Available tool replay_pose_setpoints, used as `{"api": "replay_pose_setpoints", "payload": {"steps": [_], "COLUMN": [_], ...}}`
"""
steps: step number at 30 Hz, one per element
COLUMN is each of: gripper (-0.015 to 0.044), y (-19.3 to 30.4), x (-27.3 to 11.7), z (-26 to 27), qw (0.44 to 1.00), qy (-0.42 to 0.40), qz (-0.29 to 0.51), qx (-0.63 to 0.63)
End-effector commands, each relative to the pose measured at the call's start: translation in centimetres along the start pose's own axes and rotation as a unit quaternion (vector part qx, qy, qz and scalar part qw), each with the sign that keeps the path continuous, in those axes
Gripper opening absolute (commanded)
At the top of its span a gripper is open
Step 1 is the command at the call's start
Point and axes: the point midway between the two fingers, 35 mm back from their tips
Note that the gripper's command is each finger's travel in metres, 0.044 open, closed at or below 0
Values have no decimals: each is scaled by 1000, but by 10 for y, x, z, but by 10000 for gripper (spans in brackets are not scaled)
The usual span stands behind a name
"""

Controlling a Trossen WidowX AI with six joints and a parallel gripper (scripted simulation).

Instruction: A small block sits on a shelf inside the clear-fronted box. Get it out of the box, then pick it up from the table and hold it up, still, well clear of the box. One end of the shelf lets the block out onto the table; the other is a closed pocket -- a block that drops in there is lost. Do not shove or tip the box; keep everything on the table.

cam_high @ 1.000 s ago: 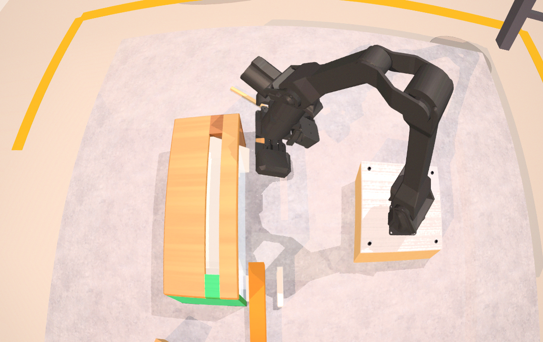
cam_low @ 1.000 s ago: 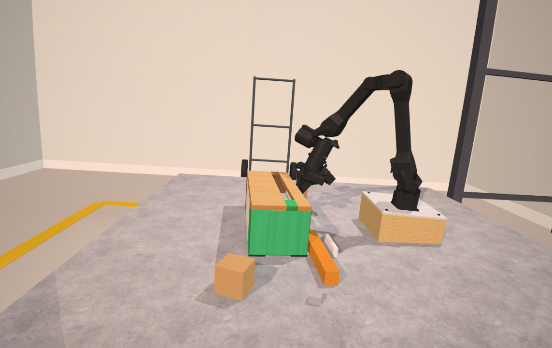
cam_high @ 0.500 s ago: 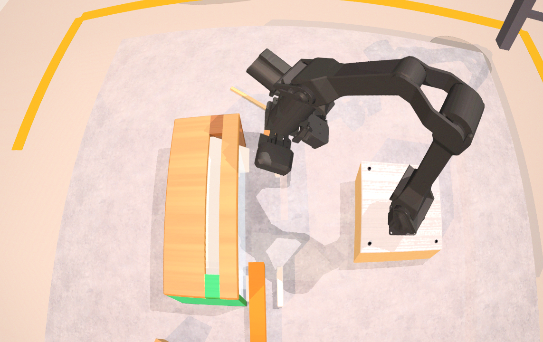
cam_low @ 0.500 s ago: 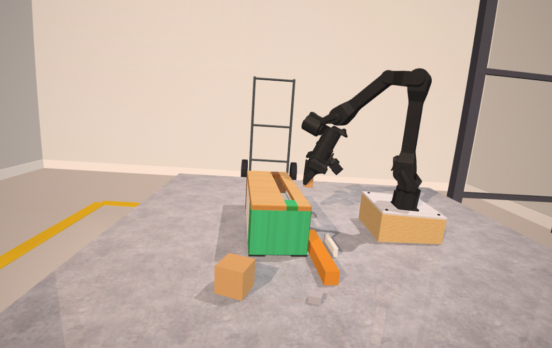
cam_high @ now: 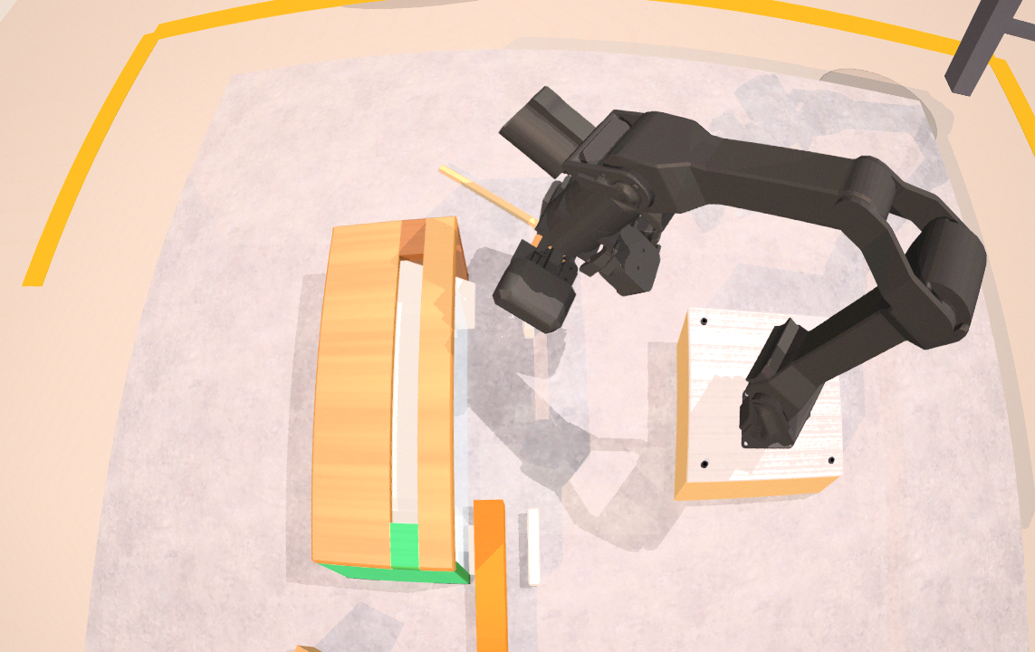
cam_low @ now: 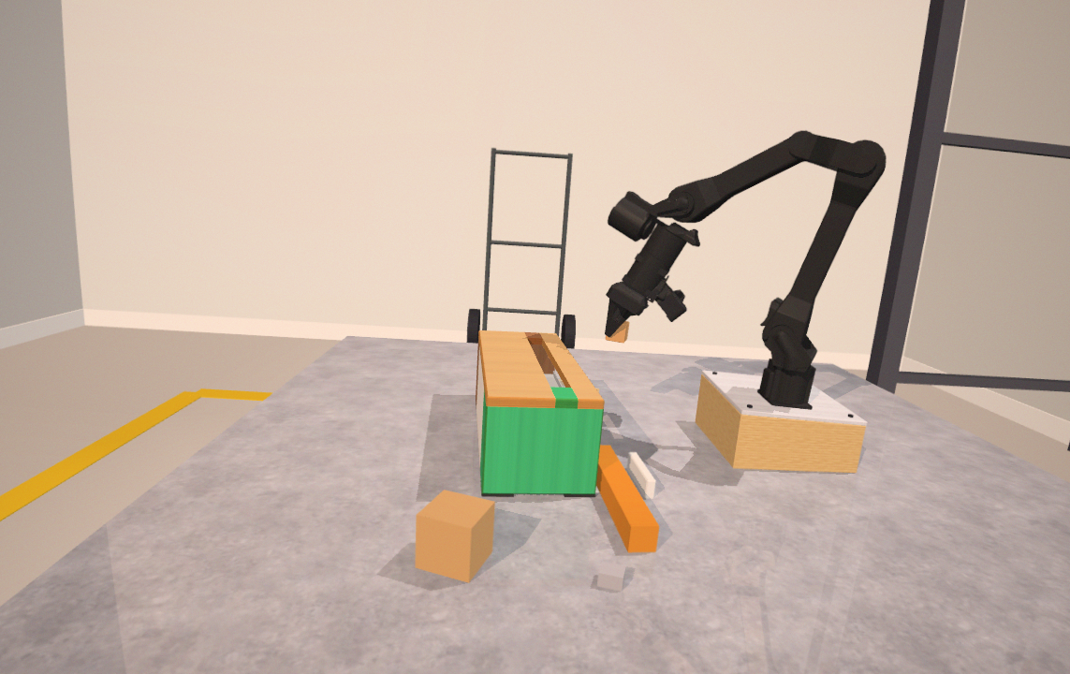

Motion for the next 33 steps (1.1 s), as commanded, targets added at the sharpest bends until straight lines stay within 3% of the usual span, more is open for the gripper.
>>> {"api": "replay_pose_setpoints", "payload": {"steps": [1,8,33], "gripper": [0,0,0], "y": [-3,-12,-12], "x": [-12,-32,-32], "z": [1,2,2], "qw": [999,996,996], "qy": [-13,-32,-32], "qz": [11,27,28], "qx": [28,78,80]}}
Point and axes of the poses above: the point midway between the two fingers, 35 mm back from their tips, its own x axis out along the fingers, its own z axis across the jaws, y = z × x, and after that the axes turned 7 degrees about x, right-handed
